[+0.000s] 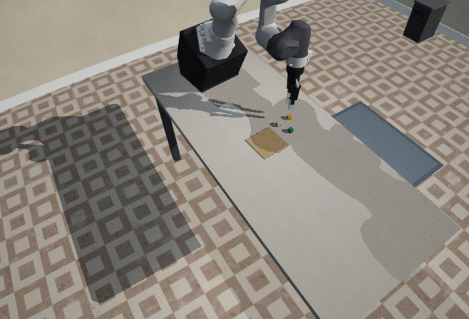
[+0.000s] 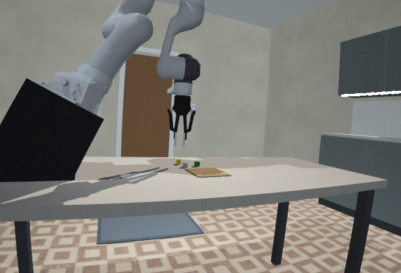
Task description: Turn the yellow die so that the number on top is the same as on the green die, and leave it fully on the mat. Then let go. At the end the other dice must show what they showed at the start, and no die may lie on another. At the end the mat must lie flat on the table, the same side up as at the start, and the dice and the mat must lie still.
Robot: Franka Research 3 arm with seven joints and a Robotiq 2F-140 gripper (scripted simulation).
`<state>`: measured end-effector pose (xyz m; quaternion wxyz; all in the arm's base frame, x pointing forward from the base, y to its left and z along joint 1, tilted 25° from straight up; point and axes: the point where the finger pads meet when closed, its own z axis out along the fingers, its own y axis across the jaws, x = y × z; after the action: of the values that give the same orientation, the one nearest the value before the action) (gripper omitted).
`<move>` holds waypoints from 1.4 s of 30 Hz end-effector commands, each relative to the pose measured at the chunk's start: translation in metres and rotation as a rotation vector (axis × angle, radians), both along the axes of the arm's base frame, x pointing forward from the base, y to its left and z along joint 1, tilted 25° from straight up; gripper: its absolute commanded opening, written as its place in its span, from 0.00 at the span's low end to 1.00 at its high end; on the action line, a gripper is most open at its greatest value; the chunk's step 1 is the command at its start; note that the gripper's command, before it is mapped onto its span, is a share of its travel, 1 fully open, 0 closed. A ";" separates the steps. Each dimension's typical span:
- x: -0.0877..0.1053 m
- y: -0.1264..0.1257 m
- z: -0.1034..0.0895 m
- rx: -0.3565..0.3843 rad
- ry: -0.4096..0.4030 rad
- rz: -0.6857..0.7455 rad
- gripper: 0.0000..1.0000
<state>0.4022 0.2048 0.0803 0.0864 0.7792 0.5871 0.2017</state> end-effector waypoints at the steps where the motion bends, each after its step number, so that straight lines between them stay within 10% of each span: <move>1: 0.000 0.001 0.000 -0.006 -0.002 0.018 0.21; 42: 0.007 0.003 -0.015 -0.006 -0.002 0.018 0.21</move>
<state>0.4089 0.2061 0.0675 0.0945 0.7600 0.6116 0.1984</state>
